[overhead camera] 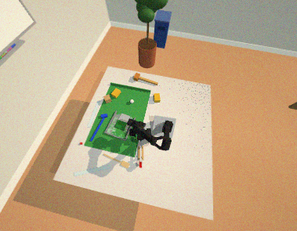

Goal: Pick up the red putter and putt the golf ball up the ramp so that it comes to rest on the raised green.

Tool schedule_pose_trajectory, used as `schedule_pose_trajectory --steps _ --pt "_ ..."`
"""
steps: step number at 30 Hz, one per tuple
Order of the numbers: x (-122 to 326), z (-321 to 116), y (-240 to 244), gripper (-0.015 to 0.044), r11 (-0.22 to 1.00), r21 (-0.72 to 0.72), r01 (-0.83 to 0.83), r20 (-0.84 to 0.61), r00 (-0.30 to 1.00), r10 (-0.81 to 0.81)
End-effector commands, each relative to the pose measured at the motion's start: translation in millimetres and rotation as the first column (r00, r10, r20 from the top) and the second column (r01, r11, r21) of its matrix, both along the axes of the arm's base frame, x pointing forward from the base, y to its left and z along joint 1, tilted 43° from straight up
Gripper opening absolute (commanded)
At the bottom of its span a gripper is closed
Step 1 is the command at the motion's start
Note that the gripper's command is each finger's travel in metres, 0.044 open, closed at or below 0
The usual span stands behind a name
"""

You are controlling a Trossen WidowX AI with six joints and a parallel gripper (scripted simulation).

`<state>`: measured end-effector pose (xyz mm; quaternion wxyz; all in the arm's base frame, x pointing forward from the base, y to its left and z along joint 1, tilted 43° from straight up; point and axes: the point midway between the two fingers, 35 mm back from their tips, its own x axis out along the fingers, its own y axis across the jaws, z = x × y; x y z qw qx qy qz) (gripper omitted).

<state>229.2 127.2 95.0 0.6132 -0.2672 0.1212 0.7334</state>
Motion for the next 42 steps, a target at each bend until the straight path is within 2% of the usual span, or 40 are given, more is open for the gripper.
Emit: schedule_pose_trajectory --steps 1,19,34,42 --pt "-1 -5 5 0.044 1.0 0.004 0.004 -0.006 1.0 -0.004" --pt "-2 -22 21 0.044 1.0 0.005 0.004 -0.006 1.0 -0.004" --pt "-2 -20 19 0.0046 1.0 0.002 0.0 -0.001 1.0 0.0" --pt "0 -17 16 0.0 1.0 -0.001 0.001 0.0 1.0 -0.001"
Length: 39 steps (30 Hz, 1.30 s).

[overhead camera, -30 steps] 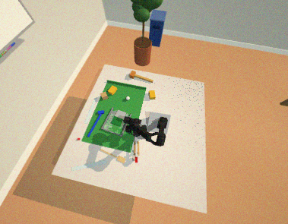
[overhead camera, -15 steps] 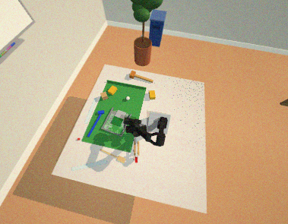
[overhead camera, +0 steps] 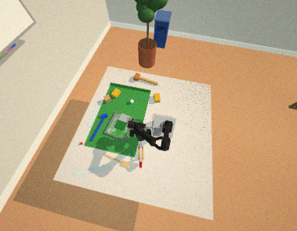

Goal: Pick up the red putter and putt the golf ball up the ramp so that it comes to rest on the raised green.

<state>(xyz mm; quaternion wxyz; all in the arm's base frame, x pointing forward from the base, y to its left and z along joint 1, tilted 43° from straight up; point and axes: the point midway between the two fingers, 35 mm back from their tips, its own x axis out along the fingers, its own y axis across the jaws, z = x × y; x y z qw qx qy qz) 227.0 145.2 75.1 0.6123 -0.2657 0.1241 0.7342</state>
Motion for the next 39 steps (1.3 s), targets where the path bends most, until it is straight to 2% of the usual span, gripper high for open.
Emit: schedule_pose_trajectory --steps 1,21,25,31,39 --pt "3 4 -5 0.0 1.0 0.0 0.002 0.007 1.0 -0.002" --pt "5 72 -67 0.0 1.0 -0.001 0.001 0.002 1.0 -0.001" --pt "11 60 -70 0.0 0.999 -0.021 0.035 -0.028 0.999 -0.035" --pt "29 37 -104 0.0 0.983 -0.093 0.161 -0.137 0.975 -0.173" --pt "42 9 -148 0.0 0.923 -0.189 0.336 -0.323 0.866 -0.382"
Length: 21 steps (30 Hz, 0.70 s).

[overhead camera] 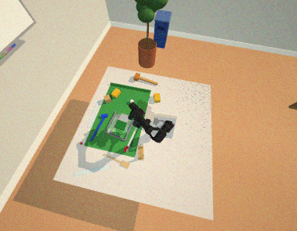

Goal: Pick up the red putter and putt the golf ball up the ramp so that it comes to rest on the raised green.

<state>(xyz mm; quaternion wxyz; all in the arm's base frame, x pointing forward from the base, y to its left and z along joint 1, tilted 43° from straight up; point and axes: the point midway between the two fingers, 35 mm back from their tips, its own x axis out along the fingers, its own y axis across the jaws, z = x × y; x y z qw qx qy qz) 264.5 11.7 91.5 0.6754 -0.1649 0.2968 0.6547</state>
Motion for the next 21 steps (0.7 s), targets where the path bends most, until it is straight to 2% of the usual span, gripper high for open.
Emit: schedule_pose_trajectory --steps 1,11,21 --pt "5 -11 -20 0.0 0.995 -0.023 0.092 -0.082 0.992 -0.094" --pt "11 -51 -81 0.0 0.944 -0.137 0.299 -0.306 0.894 -0.328" --pt "1 -95 -141 0.0 0.843 -0.278 0.46 -0.481 0.693 -0.537"
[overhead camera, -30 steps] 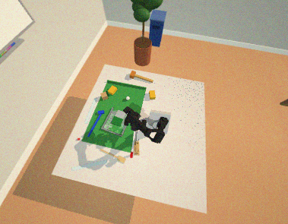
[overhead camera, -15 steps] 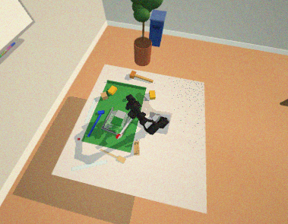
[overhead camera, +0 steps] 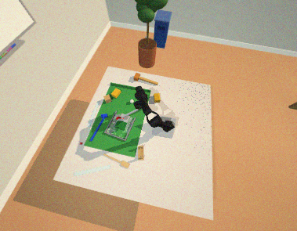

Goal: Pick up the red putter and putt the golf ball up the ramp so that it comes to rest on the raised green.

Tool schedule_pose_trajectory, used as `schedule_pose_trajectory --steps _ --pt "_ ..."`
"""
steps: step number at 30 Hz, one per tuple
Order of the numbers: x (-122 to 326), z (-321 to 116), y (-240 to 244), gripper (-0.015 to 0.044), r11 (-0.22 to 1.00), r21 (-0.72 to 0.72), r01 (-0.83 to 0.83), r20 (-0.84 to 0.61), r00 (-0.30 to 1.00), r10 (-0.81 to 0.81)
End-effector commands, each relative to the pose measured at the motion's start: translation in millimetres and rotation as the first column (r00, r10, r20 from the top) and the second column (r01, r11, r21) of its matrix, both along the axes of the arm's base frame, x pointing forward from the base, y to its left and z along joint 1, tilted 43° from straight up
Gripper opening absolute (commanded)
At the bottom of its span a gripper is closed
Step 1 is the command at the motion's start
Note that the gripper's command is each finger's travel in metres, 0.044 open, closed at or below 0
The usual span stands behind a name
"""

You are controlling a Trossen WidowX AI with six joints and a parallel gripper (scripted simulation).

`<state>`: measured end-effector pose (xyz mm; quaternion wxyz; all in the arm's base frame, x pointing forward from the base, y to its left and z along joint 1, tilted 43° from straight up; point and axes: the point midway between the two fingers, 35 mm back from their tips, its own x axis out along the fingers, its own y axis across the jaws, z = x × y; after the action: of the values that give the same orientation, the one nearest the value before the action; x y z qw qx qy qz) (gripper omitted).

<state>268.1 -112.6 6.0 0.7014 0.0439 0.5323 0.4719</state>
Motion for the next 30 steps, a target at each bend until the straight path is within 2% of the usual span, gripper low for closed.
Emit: schedule_pose_trajectory --steps 1,12,23,30 --pt "-5 -14 -22 0.0 0.996 -0.023 0.087 -0.076 0.993 -0.089" --pt "-27 -53 -63 0.0 0.958 -0.1 0.267 -0.27 0.92 -0.284" --pt "-65 -102 -112 0.0 0.869 -0.206 0.45 -0.457 0.741 -0.492" --pt "-71 -110 -116 0.0 0.854 -0.222 0.471 -0.478 0.711 -0.516"
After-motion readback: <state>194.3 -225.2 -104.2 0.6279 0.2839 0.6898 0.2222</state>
